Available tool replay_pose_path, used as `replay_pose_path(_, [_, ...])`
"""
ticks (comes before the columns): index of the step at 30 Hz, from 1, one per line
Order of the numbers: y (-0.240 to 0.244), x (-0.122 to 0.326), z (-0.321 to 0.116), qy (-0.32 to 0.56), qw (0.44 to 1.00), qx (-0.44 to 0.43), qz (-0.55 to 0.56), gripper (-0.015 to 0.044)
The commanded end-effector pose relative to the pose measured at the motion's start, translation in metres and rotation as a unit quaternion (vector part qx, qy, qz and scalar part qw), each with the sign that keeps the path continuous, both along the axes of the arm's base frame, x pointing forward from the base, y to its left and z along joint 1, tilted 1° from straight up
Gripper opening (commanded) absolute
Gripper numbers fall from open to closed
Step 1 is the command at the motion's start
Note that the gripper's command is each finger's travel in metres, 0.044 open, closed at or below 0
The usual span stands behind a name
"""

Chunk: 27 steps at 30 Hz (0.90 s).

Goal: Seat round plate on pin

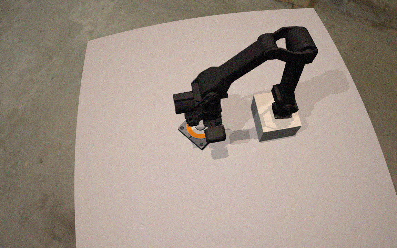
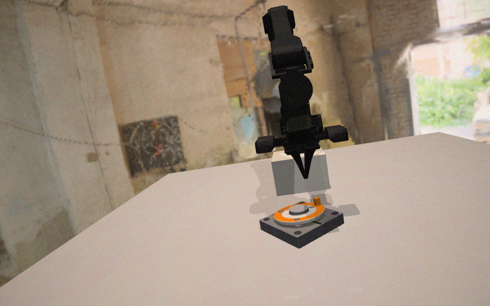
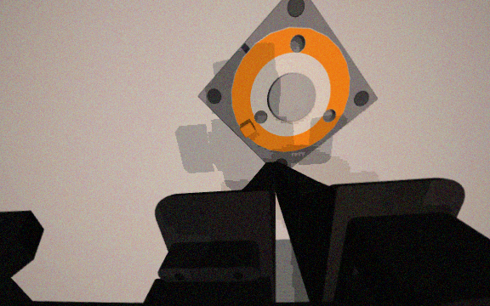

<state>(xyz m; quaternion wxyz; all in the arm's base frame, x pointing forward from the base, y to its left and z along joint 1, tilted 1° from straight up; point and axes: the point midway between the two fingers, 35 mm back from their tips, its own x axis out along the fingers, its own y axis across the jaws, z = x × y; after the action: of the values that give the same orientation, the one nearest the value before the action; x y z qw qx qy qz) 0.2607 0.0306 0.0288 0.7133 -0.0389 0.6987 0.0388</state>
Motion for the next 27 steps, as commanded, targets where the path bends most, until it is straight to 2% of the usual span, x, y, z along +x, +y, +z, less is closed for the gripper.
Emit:
replay_pose_path(1, [0.010, 0.001, 0.000, 0.004, 1.000, 0.006, -0.005, 0.0000])
replay_pose_path(12, [0.010, 0.001, -0.047, 0.004, 1.000, 0.006, -0.005, 0.0000])
replay_pose_path(27, [0.021, 0.011, -0.048, 0.004, 1.000, 0.007, -0.005, 0.0000])
